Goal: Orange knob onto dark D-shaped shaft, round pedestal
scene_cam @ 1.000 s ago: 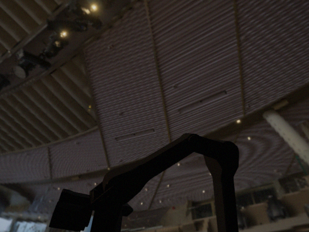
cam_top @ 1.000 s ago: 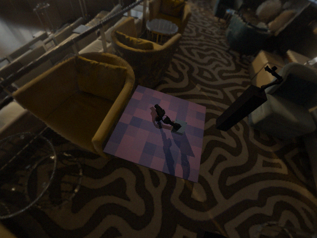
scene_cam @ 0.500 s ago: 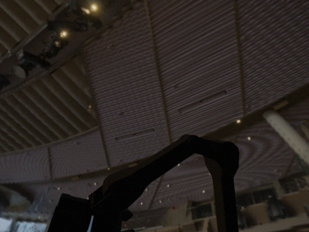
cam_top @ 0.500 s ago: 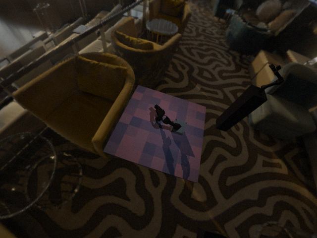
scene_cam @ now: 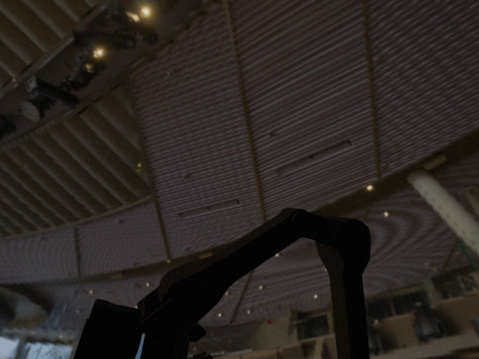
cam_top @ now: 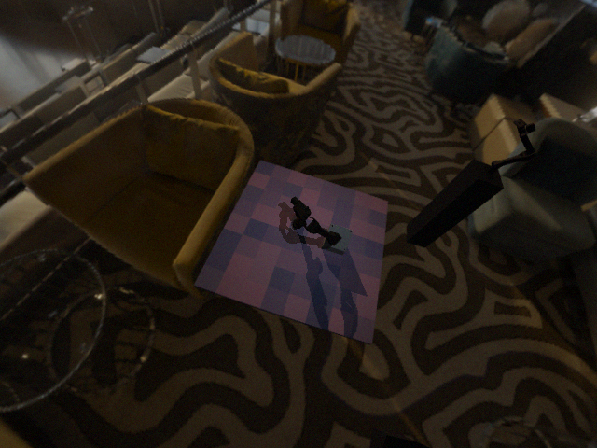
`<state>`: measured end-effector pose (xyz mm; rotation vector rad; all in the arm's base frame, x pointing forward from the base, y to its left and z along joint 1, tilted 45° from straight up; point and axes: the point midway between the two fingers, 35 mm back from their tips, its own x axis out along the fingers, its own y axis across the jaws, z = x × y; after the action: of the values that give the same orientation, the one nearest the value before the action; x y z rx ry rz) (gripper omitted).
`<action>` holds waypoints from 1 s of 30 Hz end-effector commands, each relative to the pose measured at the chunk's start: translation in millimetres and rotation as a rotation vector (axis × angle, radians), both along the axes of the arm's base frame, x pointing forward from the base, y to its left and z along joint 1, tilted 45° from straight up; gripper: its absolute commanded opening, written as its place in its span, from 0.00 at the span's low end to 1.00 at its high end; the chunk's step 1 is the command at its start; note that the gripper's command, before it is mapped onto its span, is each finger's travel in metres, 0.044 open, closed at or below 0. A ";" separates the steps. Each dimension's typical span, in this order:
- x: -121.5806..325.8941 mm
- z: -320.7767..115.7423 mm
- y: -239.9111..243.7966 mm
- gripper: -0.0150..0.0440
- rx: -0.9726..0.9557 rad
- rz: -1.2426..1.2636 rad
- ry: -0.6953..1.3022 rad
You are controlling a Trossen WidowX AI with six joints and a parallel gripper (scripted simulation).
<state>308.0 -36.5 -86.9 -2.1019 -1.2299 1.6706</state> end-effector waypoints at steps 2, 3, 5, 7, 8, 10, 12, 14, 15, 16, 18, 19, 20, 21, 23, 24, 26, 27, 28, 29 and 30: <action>0.0 0.2 -0.1 0.79 -0.001 0.002 -0.001; 0.0 0.2 -0.1 0.83 -0.001 0.002 -0.001; 0.0 0.2 -0.1 0.92 -0.001 0.002 -0.001; 0.0 0.2 -0.1 1.00 -0.001 0.002 -0.001; 0.0 0.2 -0.1 1.00 -0.001 0.002 -0.001; 0.0 0.2 -0.1 1.00 -0.001 0.002 -0.001; 0.0 0.2 -0.1 1.00 -0.001 0.002 -0.001; 0.5 4.0 -5.0 1.00 -0.005 0.002 0.001; 1.0 9.0 -11.1 1.00 -0.010 0.001 0.003; 1.3 16.3 -19.6 1.00 -0.017 0.001 0.007; 1.1 37.9 -41.5 1.00 -0.018 0.001 0.008; 0.4 48.4 -50.9 1.00 -0.014 0.000 0.007; -0.5 56.9 -58.0 1.00 -0.010 0.000 0.004; -1.3 63.0 -62.9 1.00 -0.006 0.000 0.003; -1.2 65.9 -68.3 1.00 -0.004 -0.001 0.001; -0.9 65.5 -69.6 1.00 -0.004 -0.001 0.001; -0.9 65.5 -69.6 1.00 -0.004 -0.001 0.001; -0.9 65.5 -69.6 1.00 -0.004 -0.001 0.001; -0.9 65.5 -69.6 1.00 -0.004 -0.001 0.001; -0.9 65.5 -69.6 1.00 -0.004 -0.001 0.001; -0.9 65.5 -69.6 1.00 -0.004 -0.001 0.001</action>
<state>307.8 -107.5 -20.6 -2.1124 -1.2137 1.6680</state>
